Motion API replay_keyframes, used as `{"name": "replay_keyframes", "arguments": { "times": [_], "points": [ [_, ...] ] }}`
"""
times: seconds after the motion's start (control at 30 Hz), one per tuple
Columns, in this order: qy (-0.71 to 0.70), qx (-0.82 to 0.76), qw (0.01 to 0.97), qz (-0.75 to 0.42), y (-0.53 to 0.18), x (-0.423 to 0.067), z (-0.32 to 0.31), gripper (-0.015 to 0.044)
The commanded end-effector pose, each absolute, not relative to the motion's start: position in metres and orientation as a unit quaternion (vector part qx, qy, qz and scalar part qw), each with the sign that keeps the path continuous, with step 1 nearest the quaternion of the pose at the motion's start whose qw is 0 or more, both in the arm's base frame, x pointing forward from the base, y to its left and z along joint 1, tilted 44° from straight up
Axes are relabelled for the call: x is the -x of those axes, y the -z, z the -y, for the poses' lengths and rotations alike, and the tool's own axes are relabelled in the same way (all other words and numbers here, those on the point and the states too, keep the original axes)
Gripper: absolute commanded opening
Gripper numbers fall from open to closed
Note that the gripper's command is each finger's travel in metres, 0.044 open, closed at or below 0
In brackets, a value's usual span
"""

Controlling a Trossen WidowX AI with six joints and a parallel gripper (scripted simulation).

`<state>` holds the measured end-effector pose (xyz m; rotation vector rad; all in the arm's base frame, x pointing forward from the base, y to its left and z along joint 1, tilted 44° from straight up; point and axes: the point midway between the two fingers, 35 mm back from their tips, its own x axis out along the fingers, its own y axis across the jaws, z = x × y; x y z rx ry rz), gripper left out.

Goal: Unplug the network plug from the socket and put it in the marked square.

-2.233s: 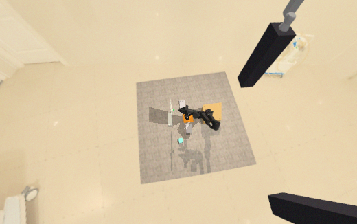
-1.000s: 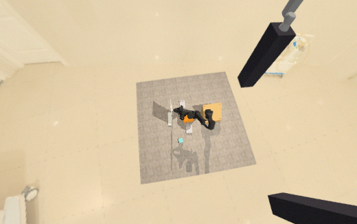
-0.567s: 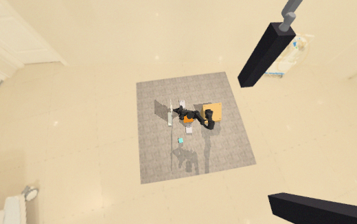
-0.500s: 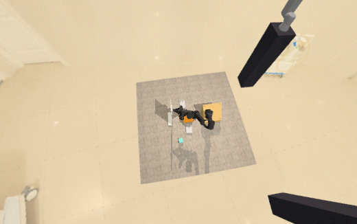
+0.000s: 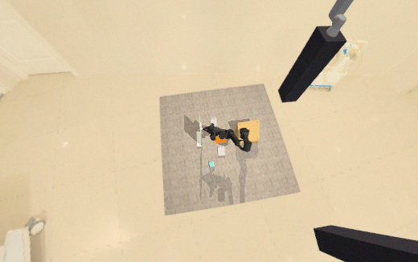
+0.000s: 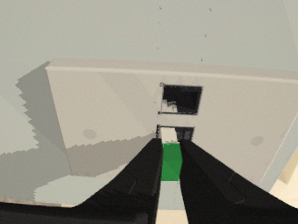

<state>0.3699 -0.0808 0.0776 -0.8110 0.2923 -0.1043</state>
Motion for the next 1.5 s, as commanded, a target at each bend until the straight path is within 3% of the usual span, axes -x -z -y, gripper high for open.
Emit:
{"name": "replay_keyframes", "arguments": {
  "times": [0.0, 1.47],
  "points": [
    [0.051, 0.391, 0.908, -0.143, -0.078, -0.365, 0.081, 0.0],
    [0.051, 0.391, 0.908, -0.143, -0.076, -0.337, 0.083, 0.0]
  ]
}}
